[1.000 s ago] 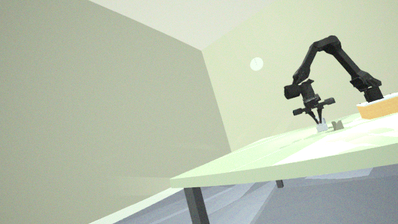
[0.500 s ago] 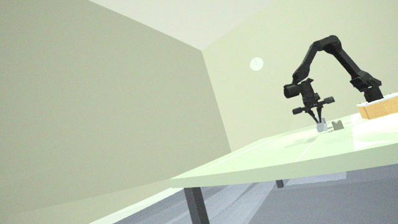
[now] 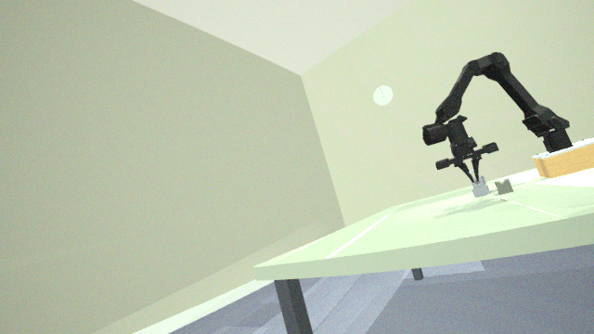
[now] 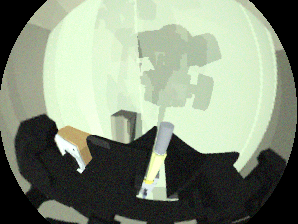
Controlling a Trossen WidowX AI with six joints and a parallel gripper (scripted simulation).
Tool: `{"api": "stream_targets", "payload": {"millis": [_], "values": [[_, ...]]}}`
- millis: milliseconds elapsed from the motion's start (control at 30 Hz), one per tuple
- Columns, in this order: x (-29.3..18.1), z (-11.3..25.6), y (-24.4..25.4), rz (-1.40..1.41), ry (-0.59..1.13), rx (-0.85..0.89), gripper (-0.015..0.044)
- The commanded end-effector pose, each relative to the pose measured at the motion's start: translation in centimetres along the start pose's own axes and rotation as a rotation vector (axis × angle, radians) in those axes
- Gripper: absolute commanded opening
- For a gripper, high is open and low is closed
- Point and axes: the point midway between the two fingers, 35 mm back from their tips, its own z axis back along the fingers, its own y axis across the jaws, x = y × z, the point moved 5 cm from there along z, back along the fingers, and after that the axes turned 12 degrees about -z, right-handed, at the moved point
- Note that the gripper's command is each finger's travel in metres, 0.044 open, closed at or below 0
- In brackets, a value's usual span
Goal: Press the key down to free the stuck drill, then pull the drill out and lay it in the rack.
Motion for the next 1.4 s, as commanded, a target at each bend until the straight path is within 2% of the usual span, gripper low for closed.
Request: {"api": "stream_targets", "payload": {"millis": [0,433,1367], "values": [[0.0,0.3,-0.1,0.002,0.0,-0.006,0.0],[0.0,0.6,-0.1,0.002,0.0,-0.006,0.0],[0.2,-0.3,5.2,0.002,-0.001,-0.001,0.0]]}}
